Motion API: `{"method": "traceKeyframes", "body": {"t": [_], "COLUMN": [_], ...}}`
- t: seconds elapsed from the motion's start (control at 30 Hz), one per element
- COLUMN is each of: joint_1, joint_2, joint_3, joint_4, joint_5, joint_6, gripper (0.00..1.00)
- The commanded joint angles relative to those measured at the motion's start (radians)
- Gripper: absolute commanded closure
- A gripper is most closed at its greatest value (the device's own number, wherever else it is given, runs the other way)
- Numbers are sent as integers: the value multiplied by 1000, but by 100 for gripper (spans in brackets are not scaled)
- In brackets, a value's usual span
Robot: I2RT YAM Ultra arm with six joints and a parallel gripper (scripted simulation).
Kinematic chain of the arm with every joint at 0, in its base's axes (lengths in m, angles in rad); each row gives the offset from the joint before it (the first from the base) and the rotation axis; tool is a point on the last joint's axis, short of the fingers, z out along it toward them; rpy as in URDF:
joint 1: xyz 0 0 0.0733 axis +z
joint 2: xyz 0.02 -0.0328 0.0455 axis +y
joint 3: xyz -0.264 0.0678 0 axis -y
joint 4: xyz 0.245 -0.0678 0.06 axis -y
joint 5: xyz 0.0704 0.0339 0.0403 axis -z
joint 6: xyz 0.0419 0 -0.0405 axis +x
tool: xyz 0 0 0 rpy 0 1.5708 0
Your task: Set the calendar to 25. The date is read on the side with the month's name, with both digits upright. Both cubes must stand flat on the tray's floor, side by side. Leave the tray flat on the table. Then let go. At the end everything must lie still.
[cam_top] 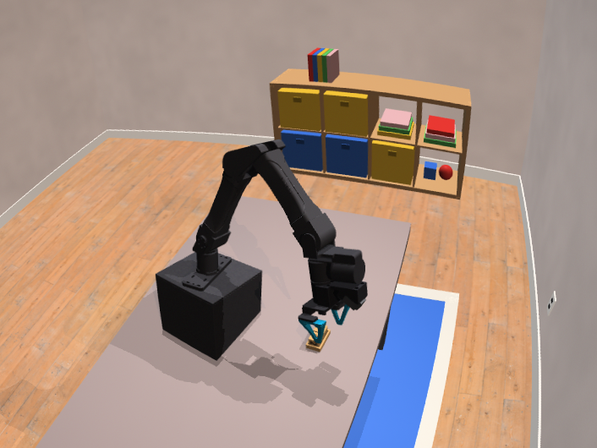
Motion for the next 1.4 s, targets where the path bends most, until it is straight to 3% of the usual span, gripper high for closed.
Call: {"method": "traceKeyframes", "body": {"t": [0.0, 0.13, 0.3, 0.97, 1.1, 1.23, 1.33, 1.37], "joint_1": [26, 91, 115, 117, 119, 124, 124, 126], "joint_2": [-44, -86, -102, -102, -96, -81, -81, -75], "joint_3": [-6, -32, -42, -43, -47, -58, -59, -62], "joint_4": [-123, -237, -280, -282, -270, -243, -242, -233], "joint_5": [-109, -214, -254, -257, -257, -257, -257, -257], "joint_6": [-40, -79, -94, -86, 5, 210, 218, 289], "gripper": [0, 0, 0, 0, 0, 0, 0, 0]}}
